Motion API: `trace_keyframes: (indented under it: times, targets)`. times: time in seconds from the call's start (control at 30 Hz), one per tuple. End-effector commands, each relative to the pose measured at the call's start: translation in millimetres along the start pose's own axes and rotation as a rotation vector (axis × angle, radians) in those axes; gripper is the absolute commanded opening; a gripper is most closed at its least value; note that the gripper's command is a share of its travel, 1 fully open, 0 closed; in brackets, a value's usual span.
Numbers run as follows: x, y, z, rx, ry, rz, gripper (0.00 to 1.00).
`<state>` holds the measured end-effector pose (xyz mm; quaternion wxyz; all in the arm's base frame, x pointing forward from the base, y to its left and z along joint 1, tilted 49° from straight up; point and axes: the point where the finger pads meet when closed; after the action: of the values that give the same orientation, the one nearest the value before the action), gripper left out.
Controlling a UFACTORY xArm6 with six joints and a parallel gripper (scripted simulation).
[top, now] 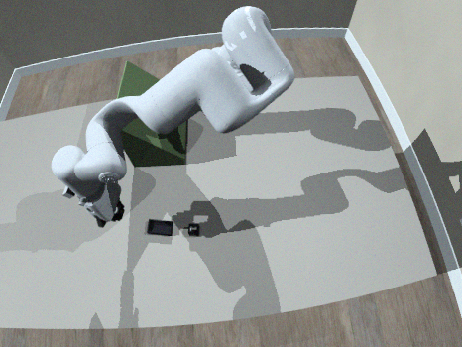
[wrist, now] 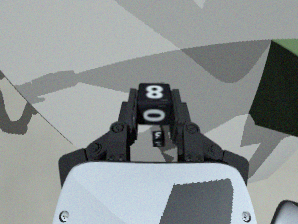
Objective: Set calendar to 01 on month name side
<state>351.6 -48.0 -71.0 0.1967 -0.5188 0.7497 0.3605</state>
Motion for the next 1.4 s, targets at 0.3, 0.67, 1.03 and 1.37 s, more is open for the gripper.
trace_keyframes:
  times: [0.3, 0.67, 1.03, 1.37]
  targets:
    - [3.8, -1.9, -0.7, 0.006, -0.003, -0.103, 0.27]
    - [3.8, -1.9, -0.6, 0.006, -0.003, -0.103, 0.27]
    - [3.8, -2.0, 17.5, 0.007, -0.004, -0.104, 0.27]
    - [3.9, -2.3, 64.6, 0.007, -0.004, -0.104, 0.27]
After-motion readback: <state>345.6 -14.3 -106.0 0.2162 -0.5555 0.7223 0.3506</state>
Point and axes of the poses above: the point where the finger pads meet when closed, its own z axis out along the fingers, its own y axis across the jaws, x = y × z, and after that the axes turned 14 degrees about z, right-handed
